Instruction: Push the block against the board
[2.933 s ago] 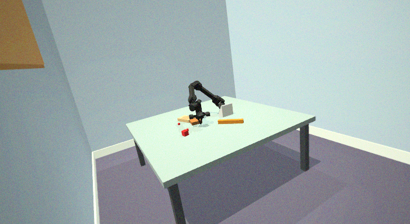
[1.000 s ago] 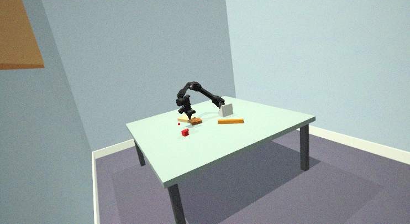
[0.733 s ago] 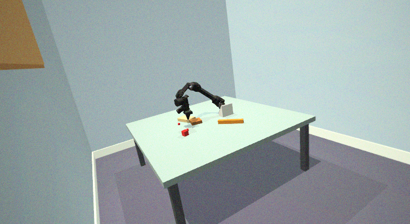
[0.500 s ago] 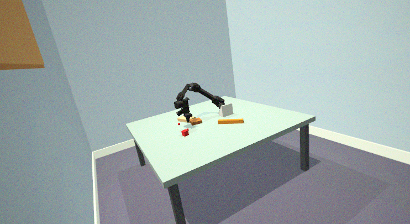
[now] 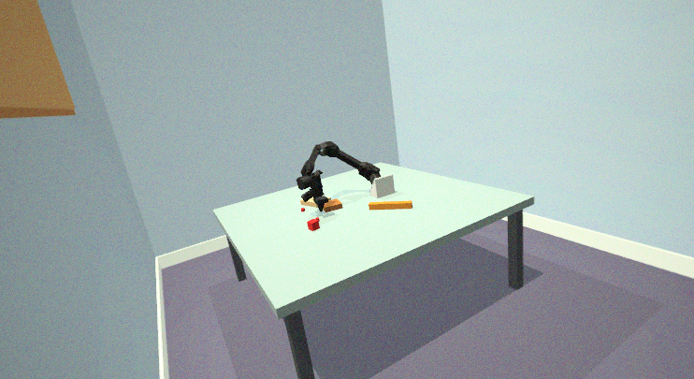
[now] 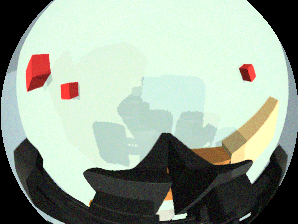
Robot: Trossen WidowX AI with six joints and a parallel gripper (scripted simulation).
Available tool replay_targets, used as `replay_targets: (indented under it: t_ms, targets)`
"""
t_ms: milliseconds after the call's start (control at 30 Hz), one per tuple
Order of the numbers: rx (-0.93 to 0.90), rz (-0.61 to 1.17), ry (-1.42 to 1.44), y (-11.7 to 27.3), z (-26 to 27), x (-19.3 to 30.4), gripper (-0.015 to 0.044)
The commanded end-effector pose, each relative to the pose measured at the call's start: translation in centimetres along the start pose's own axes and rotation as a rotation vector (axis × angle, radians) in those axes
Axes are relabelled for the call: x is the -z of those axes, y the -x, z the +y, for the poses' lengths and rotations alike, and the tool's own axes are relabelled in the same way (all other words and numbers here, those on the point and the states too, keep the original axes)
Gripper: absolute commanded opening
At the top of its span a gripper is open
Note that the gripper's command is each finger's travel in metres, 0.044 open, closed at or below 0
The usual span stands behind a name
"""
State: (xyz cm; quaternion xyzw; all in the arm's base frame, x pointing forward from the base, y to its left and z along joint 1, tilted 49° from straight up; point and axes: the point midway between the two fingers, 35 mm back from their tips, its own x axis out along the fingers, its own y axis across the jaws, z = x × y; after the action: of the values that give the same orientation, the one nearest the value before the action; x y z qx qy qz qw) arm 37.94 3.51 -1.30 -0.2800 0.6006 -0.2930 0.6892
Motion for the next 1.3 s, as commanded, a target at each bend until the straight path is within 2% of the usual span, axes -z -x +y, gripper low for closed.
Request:
replay_targets:
  t_ms: [0, 1267]
  targets:
    - [0.002, -0.001, -0.001, 0.0, 0.0, 0.5, 0.0]
    - [0.001, 0.0, 0.001, 0.0, 0.1, 4.8, 0.0]
